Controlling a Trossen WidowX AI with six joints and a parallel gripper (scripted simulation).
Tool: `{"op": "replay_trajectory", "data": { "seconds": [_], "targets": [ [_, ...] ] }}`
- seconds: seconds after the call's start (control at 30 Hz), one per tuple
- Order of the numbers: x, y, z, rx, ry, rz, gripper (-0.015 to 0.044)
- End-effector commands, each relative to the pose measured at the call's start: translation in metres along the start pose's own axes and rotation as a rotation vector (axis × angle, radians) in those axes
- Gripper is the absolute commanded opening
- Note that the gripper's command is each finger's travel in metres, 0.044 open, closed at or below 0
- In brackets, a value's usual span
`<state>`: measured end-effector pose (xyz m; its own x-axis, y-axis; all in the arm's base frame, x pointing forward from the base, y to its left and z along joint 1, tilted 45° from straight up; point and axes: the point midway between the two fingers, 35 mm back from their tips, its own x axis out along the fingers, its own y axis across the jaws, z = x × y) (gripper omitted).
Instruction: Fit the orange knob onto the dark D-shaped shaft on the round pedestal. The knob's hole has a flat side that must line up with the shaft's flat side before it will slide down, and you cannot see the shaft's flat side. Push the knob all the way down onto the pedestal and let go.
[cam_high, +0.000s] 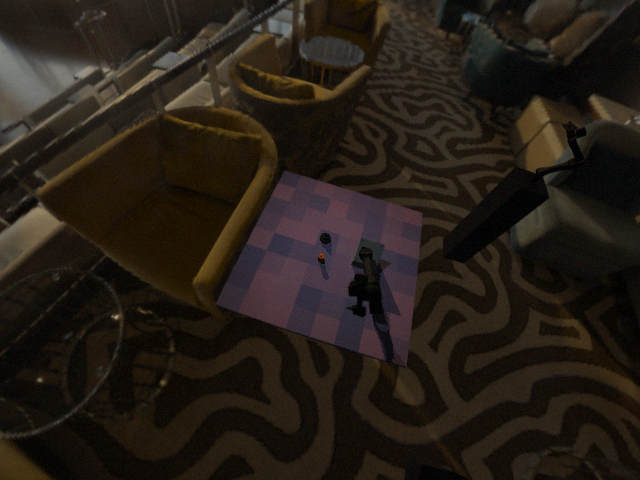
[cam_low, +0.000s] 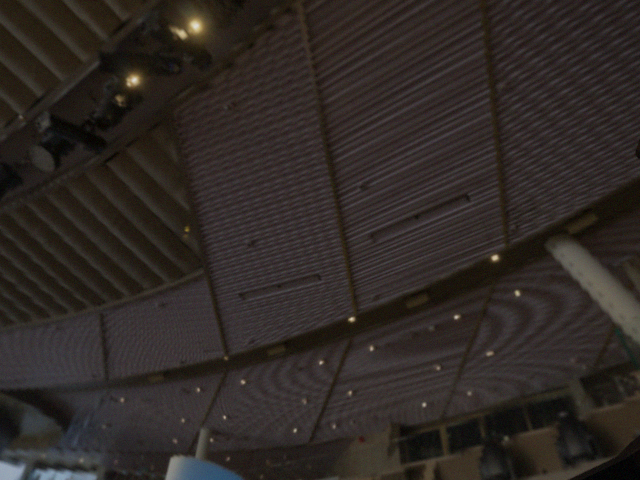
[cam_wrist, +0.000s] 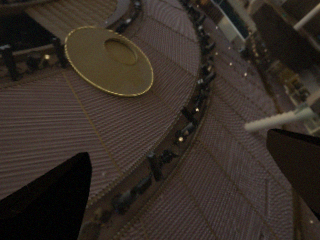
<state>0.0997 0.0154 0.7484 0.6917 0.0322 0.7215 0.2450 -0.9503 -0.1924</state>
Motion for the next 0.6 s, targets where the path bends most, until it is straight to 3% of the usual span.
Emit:
{"op": "replay_trajectory", "data": {
  "seconds": [0.0,0.57],
  "targets": [
    [0.003,0.042,0.012,0.171,-0.041,0.062,0.0440],
    [0.011,0.120,0.061,0.626,-0.129,0.176,0.0440]
  ]
}}
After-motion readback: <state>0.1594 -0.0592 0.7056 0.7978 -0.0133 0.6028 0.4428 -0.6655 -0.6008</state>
